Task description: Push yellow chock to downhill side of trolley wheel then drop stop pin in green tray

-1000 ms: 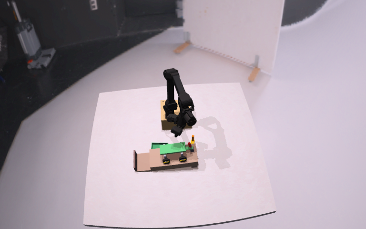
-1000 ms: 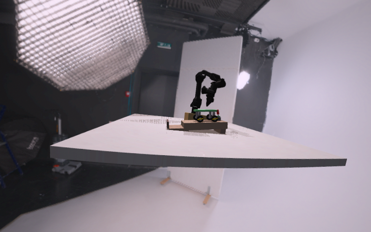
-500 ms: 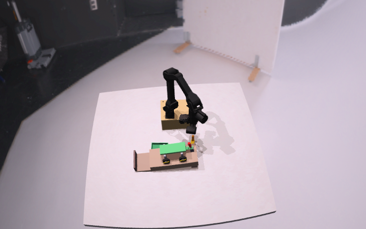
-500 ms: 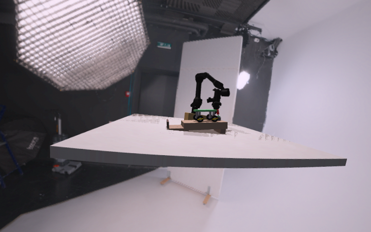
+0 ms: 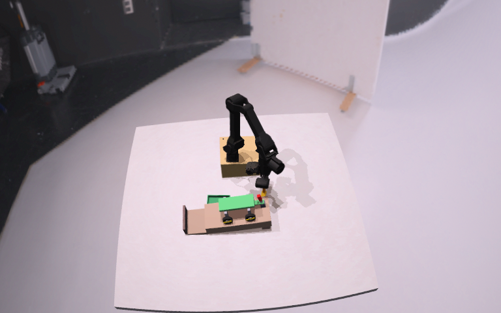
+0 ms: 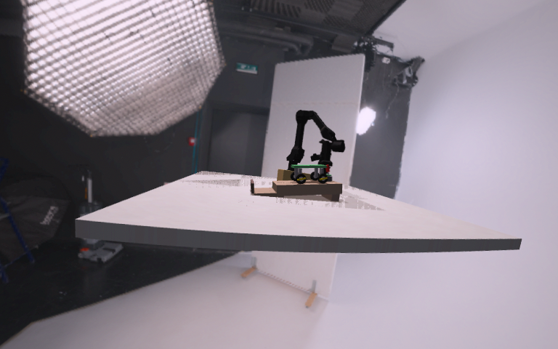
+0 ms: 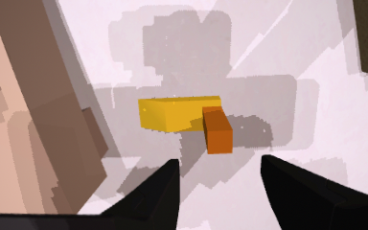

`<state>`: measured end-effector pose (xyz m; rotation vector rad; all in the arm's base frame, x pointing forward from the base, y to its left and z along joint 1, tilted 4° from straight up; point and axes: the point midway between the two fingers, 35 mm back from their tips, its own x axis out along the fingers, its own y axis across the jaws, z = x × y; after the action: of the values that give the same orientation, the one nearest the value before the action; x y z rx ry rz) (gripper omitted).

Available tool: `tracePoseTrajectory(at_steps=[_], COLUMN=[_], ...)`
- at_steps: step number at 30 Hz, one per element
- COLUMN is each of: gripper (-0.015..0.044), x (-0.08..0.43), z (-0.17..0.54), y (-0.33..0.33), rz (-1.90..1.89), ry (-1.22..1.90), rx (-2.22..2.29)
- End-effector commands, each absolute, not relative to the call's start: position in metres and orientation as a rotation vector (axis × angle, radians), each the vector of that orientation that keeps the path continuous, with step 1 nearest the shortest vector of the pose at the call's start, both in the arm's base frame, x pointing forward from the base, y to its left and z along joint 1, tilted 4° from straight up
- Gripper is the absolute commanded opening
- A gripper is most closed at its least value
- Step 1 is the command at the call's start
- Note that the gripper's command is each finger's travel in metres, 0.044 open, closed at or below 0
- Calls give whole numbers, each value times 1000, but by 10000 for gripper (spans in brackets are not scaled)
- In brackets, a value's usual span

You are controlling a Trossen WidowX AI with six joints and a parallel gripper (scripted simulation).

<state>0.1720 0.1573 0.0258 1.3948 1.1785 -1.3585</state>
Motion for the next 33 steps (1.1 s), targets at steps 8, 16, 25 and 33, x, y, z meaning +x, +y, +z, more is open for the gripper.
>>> tracePoseTrajectory(at_steps=[8,16,25,33], gripper=[190,190,190,190], x=[169,168,167,167], z=[12,-1,-13,-18], y=[158,159,159,160], rz=[-1367,-1367,-1367,-1367], ry=[1182,1182,1182,1182], rx=[1390,1390,1390,1390])
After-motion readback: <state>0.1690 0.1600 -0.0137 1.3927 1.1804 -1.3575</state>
